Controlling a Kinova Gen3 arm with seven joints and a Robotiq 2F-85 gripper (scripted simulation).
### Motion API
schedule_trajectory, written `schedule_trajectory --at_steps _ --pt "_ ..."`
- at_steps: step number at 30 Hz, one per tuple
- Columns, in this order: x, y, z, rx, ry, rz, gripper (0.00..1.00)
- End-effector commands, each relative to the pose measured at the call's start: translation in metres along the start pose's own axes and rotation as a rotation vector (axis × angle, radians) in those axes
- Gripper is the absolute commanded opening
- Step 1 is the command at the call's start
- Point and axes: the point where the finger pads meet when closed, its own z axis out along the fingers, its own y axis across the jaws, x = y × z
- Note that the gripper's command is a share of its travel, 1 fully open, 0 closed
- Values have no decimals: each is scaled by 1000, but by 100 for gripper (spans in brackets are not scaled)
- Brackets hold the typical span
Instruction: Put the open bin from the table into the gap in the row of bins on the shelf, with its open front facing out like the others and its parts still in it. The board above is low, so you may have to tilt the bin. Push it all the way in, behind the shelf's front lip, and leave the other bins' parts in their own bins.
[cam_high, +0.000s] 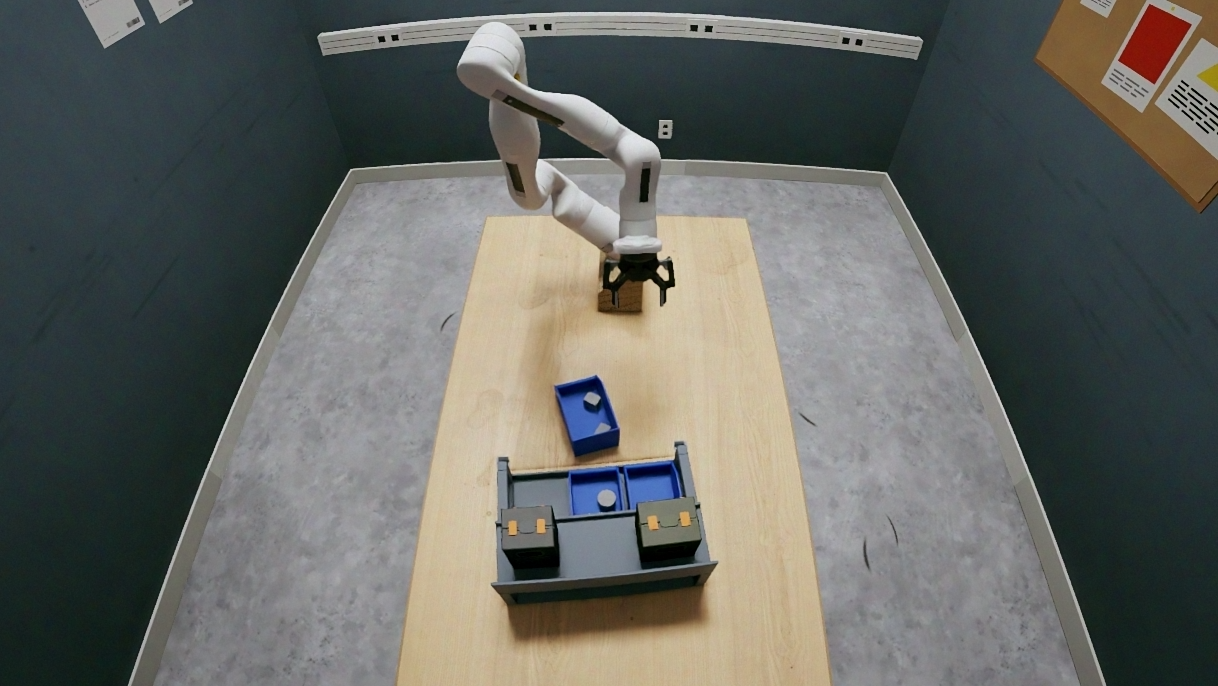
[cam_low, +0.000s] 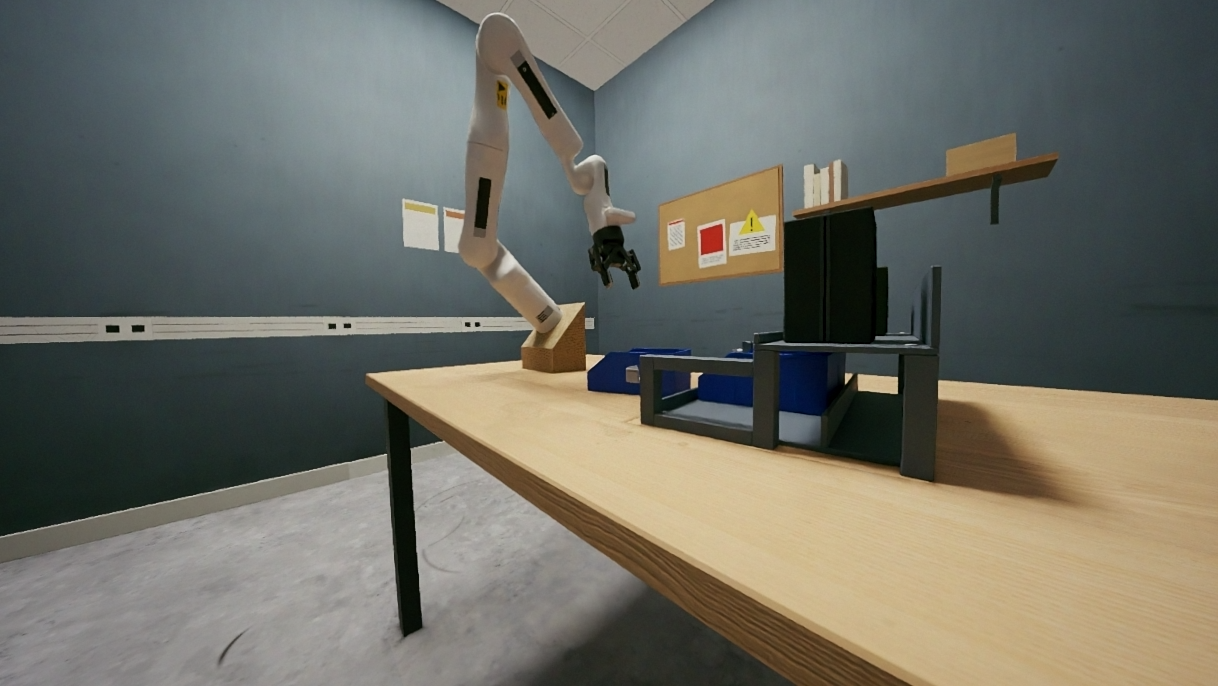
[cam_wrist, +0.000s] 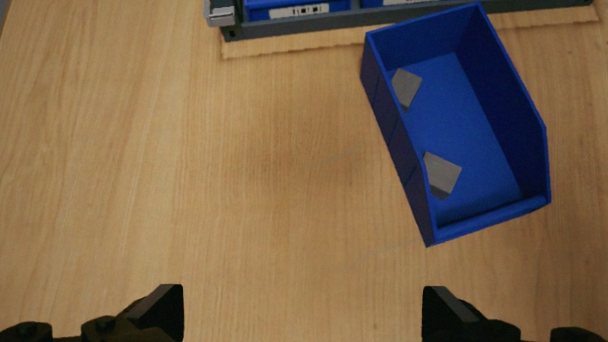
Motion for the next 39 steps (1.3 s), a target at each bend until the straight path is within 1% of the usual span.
schedule_trajectory --at_steps 1,3,15,20,32,37,39 --pt "22 15 4 -1 3 -2 100" --pt "39 26 8 -1 3 -1 100" --pt "39 26 8 -1 3 -1 100" --pt "79 54 16 -1 3 -1 100" --pt "79 54 16 -1 3 -1 100" --pt "124 84 25 -1 3 -1 100" --pt "124 84 25 -1 3 -1 100"
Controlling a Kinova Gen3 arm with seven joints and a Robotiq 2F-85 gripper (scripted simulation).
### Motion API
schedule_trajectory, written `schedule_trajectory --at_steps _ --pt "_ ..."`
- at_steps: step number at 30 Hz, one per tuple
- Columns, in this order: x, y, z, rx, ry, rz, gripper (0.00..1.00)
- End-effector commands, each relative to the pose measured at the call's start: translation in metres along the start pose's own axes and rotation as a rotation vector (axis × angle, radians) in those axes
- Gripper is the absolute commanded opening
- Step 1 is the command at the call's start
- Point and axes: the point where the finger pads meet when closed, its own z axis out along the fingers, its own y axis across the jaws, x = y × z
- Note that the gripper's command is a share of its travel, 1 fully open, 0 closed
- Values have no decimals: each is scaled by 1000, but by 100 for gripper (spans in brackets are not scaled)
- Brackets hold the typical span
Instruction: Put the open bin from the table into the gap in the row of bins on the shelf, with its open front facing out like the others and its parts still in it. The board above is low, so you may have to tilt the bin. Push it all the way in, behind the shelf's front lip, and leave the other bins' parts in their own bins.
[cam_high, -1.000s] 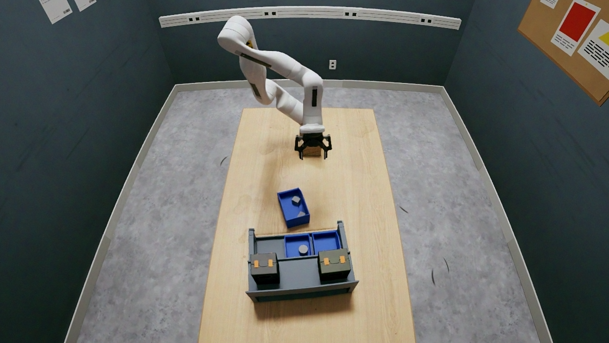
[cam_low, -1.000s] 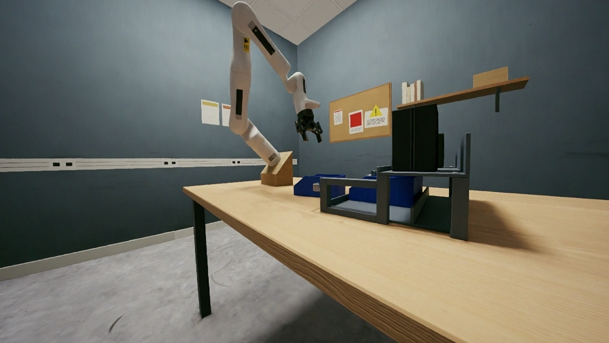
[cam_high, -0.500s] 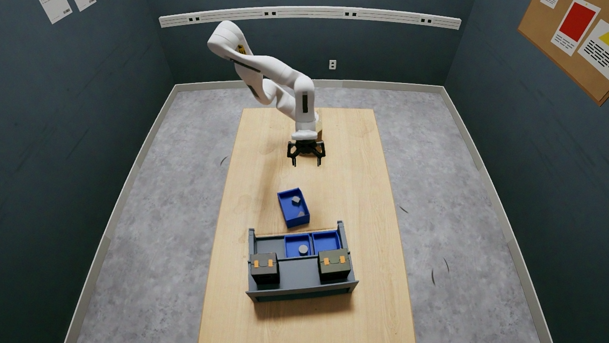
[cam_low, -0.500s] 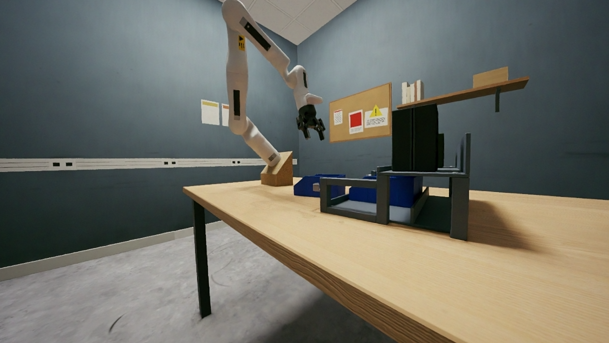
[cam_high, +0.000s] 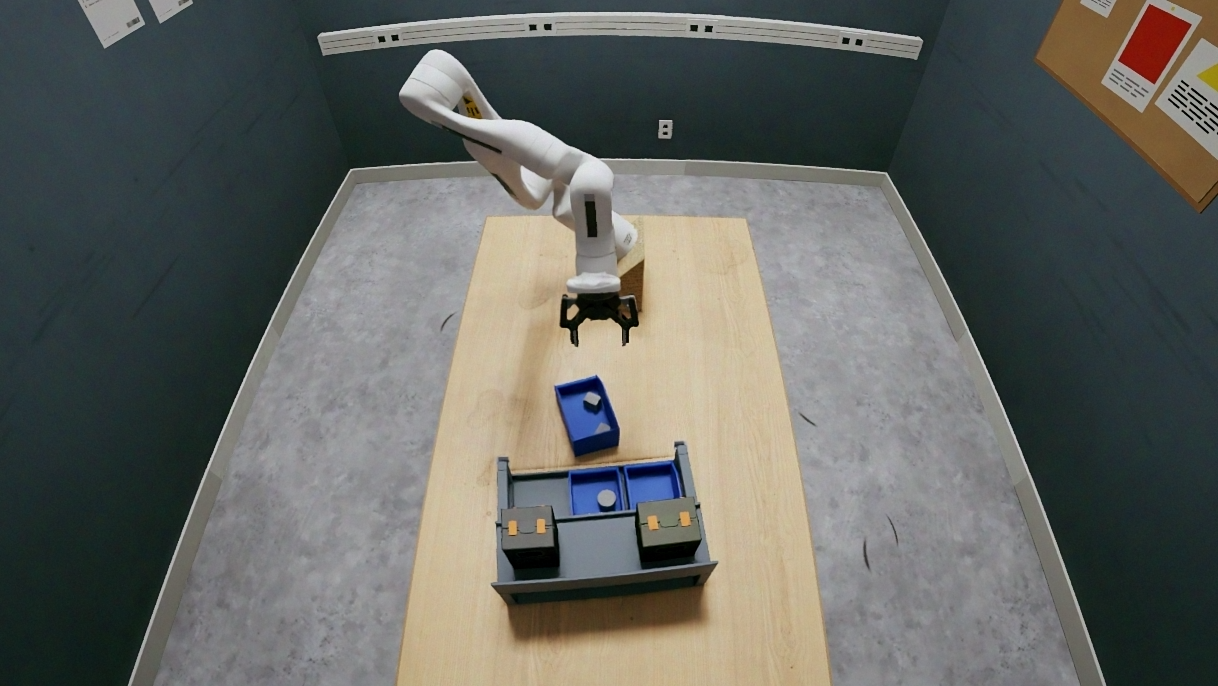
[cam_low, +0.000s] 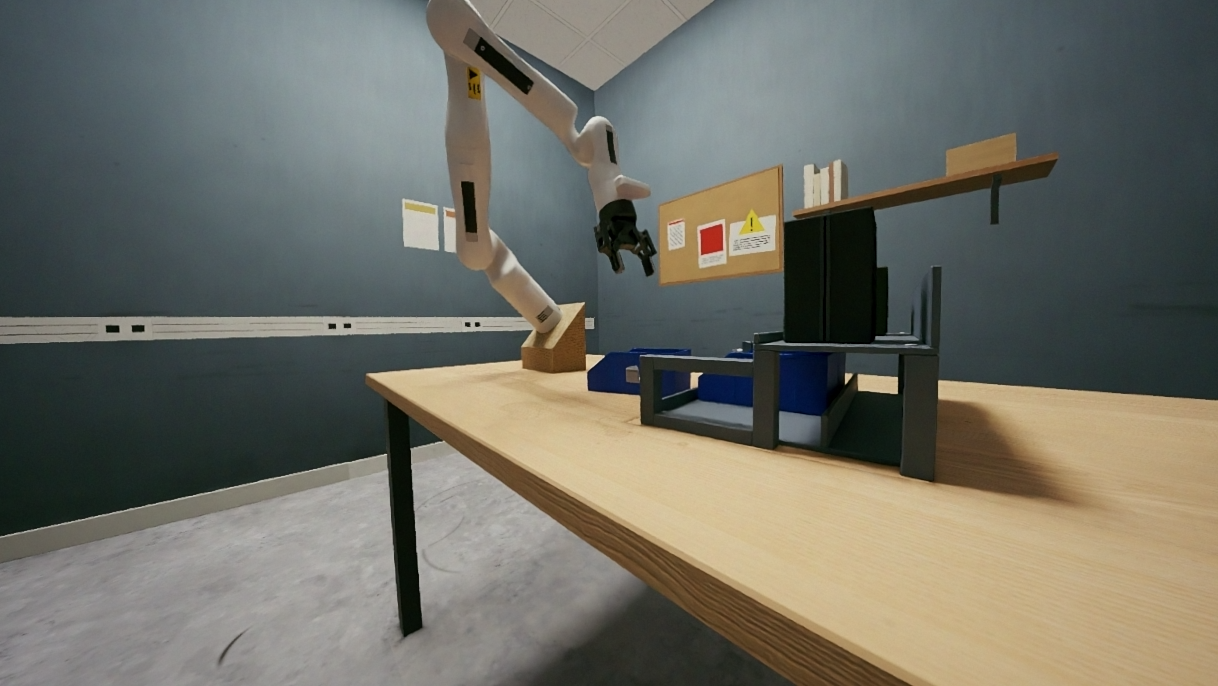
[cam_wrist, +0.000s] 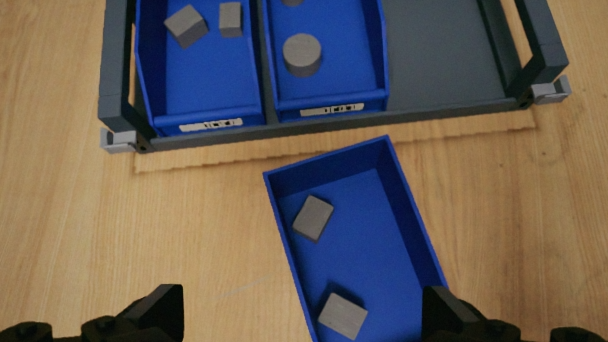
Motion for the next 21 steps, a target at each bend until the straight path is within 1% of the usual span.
schedule_trajectory --at_steps 1,10,15,21 --pt "12 5 2 4 -2 -4 100" --pt "12 5 2 4 -2 -4 100" --pt "45 27 9 4 -2 -4 100" --pt "45 27 9 4 -2 -4 100"
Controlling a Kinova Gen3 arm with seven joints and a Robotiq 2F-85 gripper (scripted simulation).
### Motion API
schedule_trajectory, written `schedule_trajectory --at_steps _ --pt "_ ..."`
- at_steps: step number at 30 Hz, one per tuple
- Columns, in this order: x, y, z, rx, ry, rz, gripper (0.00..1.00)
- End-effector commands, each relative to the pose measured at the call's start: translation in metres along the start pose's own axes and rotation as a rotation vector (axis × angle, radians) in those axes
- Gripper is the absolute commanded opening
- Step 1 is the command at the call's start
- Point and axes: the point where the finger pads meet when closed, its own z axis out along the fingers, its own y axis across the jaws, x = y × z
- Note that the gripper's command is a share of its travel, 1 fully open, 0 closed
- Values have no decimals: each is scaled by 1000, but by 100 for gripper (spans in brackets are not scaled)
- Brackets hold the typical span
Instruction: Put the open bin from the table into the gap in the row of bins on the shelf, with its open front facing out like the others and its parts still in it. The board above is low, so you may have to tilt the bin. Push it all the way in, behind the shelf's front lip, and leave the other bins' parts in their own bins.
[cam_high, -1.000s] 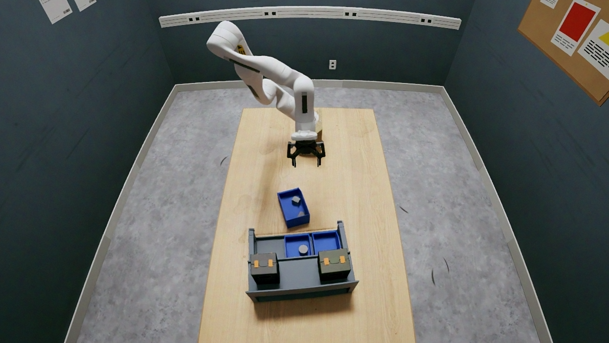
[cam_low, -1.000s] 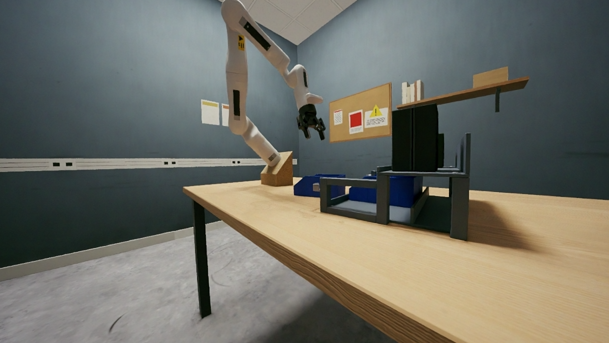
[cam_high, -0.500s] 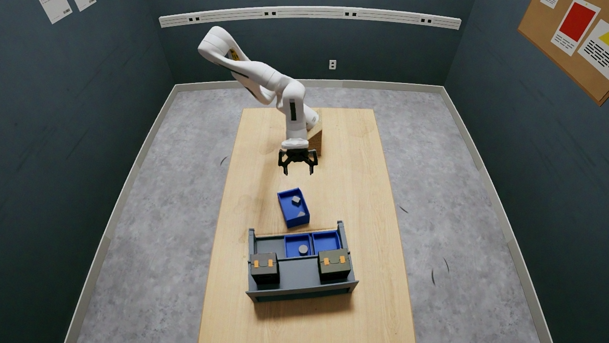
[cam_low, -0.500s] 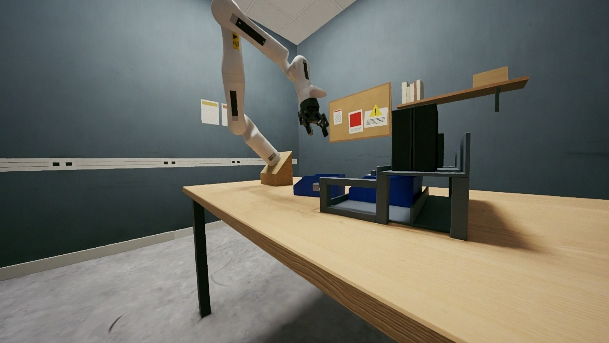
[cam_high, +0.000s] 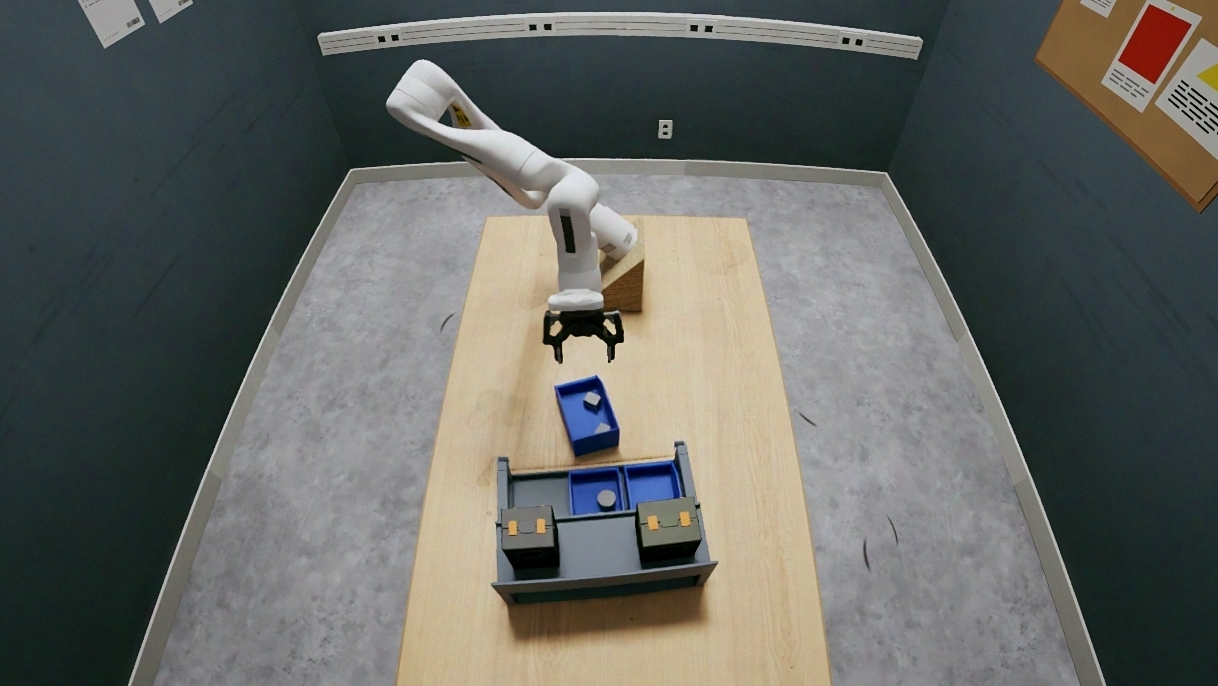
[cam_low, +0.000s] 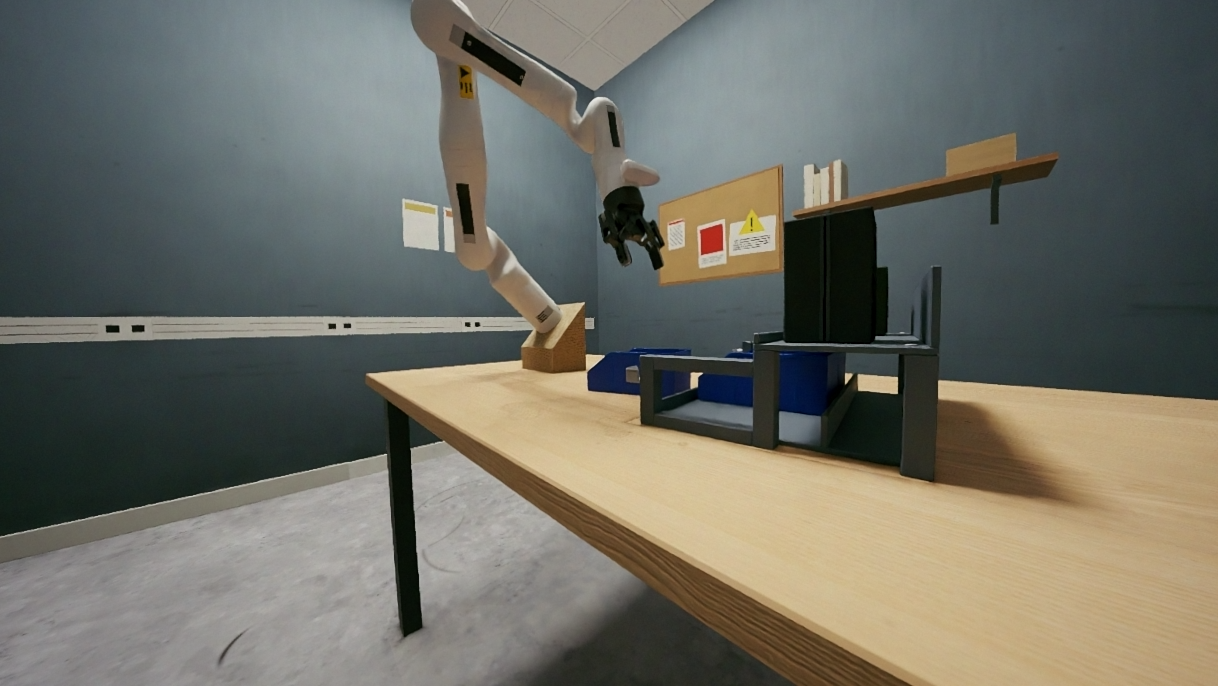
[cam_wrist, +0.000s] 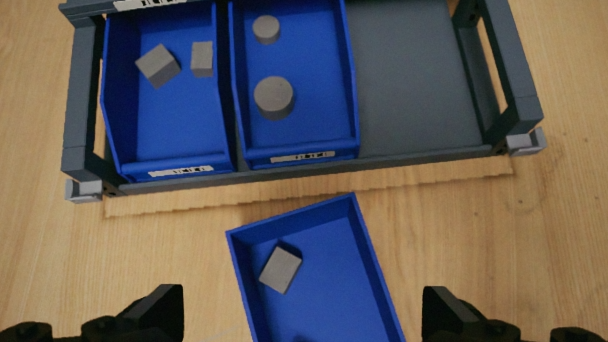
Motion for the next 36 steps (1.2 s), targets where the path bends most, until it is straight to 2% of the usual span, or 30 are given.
schedule_trajectory --at_steps 1,36 --pt "1 0 0 2 0 2 100" --pt "-11 -8 -3 2 0 2 100"
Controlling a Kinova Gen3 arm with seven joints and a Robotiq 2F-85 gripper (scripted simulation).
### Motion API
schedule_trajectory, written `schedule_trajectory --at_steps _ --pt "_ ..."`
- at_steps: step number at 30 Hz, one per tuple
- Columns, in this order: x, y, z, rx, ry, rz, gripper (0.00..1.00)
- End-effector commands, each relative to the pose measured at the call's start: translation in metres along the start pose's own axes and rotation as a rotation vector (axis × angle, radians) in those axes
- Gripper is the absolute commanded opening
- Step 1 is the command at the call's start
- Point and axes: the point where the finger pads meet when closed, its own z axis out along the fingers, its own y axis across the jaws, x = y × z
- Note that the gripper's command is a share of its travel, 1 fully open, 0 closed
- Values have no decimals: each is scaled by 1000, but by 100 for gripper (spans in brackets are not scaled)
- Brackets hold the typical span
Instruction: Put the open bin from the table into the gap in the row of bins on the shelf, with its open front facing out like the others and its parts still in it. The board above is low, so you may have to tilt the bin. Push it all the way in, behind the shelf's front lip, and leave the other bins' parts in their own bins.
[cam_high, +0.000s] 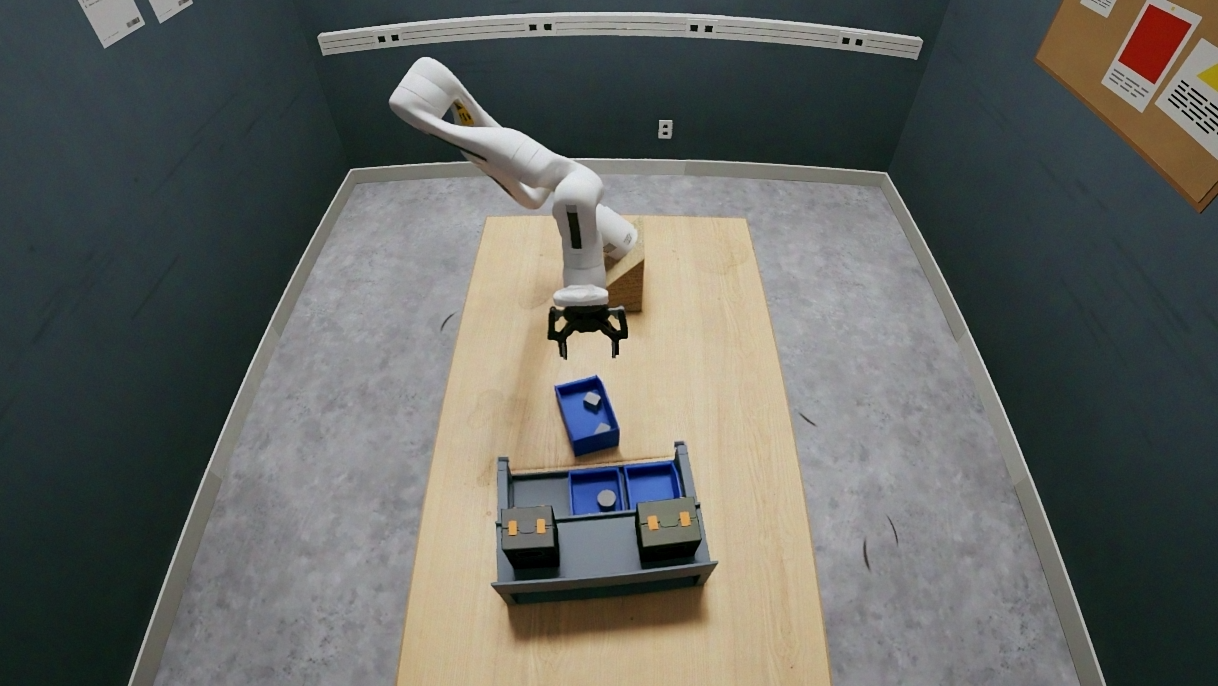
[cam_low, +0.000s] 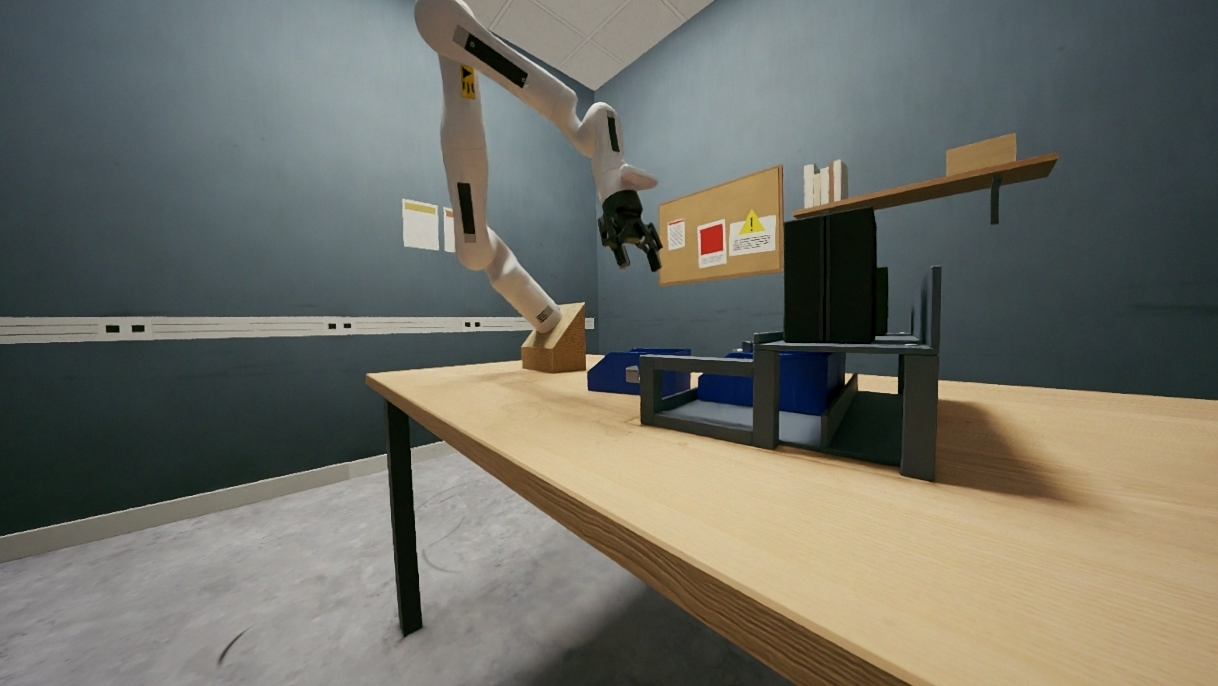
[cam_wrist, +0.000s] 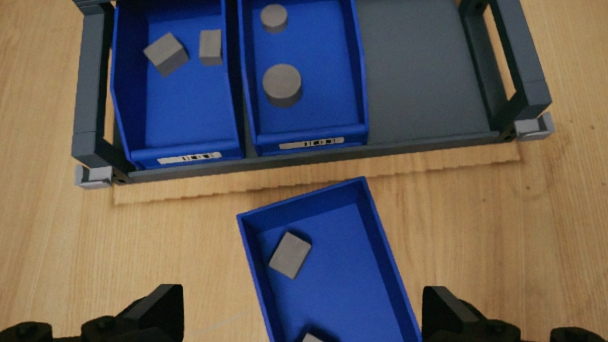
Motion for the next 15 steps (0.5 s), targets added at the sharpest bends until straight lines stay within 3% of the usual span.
schedule_trajectory --at_steps 1,15 --pt "0 0 -1 1 2 0 100" --pt "-2 -2 -1 1 2 0 100"
